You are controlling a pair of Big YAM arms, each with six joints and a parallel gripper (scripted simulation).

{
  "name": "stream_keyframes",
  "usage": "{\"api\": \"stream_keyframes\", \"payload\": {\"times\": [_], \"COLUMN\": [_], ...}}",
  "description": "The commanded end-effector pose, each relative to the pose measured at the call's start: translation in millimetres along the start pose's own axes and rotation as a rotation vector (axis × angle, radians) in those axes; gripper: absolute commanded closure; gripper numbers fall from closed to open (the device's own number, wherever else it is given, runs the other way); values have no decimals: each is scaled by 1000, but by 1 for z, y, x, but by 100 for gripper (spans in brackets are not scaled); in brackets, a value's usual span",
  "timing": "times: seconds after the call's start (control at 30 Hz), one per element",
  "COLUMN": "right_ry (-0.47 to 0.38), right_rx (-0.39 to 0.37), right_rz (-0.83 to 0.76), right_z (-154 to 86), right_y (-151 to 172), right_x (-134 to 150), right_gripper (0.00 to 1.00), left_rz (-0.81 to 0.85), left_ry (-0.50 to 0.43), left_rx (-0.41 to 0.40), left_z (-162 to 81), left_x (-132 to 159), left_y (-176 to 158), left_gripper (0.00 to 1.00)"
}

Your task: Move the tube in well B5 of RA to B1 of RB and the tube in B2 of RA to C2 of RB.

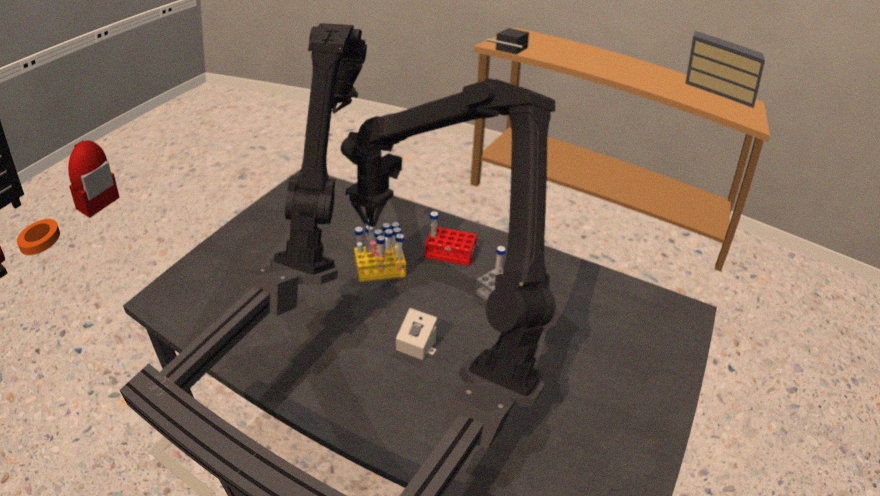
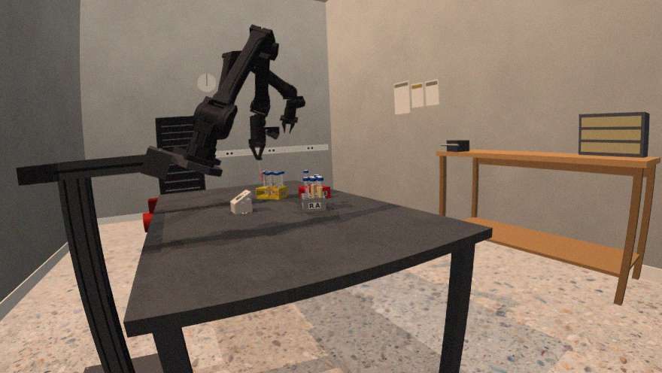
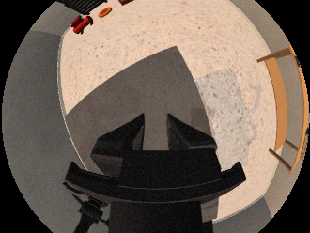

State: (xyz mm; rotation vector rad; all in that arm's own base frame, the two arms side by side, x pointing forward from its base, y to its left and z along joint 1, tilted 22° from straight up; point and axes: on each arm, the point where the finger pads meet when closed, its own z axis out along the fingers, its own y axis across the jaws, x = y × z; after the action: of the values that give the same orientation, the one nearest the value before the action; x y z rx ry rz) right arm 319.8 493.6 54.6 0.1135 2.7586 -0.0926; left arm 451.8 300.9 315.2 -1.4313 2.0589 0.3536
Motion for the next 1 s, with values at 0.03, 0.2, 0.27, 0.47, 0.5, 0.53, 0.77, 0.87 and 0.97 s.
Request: {"api": "stream_keyframes", "payload": {"times": [0.03,0.2,0.27,0.47,0.5,0.53,0.77,0.87,0.97], "right_ry": [-8,-9,-8,-8,-8,-8,-8,-8,-8], "right_rx": [-14,-21,-18,-15,-16,-17,-17,-16,-17], "right_rz": [10,-5,3,10,8,6,11,10,9], "right_z": [-6,-9,-8,-7,-7,-8,-8,-7,-7], "right_y": [16,25,24,29,31,33,38,41,45], "right_x": [-23,-18,-25,-36,-35,-35,-43,-47,-50], "right_gripper": [100,100,100,100,100,100,100,100,100], "left_rz": [-13,-13,-13,-13,-13,-13,-13,-13,-13], "left_ry": [-31,-31,-31,-31,-31,-31,-31,-31,-31], "left_rx": [21,21,21,21,21,21,21,21,21], "left_z": [-13,-13,-13,-13,-13,-13,-13,-13,-13], "left_x": [-15,-15,-15,-15,-15,-15,-15,-15,-15], "left_y": [-5,-5,-5,-5,-5,-5,-5,-5,-5], "left_gripper": [70,70,70,70,70,70,70,70,70]}}
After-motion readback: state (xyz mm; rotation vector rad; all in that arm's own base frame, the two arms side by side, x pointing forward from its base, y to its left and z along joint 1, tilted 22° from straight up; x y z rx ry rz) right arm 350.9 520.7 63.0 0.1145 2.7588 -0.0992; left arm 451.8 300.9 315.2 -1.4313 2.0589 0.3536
